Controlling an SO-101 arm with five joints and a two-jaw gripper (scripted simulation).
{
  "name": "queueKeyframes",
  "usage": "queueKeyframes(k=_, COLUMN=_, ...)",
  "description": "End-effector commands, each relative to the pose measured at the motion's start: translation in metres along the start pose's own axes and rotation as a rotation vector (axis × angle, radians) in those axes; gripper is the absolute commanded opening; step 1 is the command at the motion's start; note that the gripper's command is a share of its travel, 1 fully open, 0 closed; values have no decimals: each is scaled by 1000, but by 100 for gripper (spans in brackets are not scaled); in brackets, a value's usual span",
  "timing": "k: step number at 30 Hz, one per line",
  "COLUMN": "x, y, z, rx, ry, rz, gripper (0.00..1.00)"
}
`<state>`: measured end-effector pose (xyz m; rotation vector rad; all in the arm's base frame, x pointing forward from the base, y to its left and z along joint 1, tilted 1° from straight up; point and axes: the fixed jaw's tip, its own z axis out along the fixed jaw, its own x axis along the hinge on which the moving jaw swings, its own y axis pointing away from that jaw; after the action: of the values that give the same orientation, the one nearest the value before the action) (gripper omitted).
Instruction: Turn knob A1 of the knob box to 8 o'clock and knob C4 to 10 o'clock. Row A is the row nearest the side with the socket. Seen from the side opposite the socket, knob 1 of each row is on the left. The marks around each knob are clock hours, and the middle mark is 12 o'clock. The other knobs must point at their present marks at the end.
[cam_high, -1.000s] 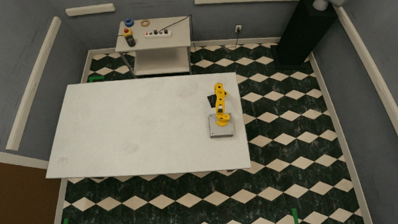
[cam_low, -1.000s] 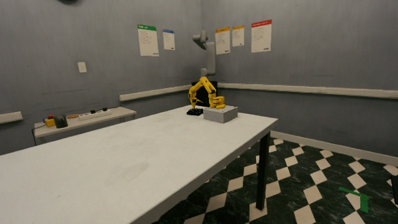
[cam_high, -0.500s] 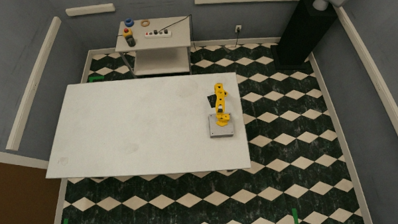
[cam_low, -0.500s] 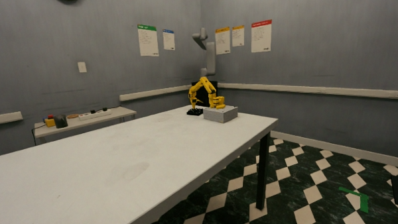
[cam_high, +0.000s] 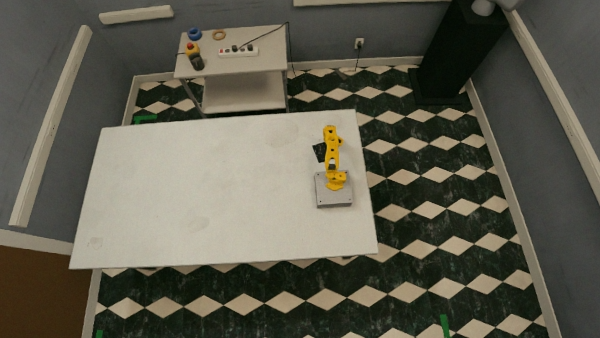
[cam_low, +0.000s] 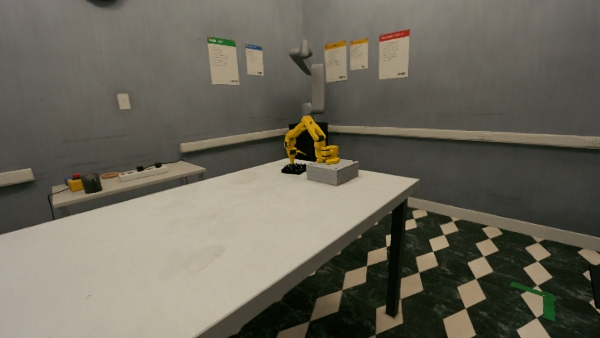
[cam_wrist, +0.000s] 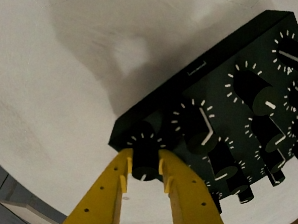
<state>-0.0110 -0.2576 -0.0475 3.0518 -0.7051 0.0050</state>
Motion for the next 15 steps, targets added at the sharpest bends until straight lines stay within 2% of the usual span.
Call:
queueKeyframes(k=1, x=-3, y=-4, z=2, rx=15, ry=-8, rz=-7, gripper=5)
queueKeyframes(k=15, x=-4, y=-4, z=2, rx=15, ry=-8, rz=-7, gripper=8)
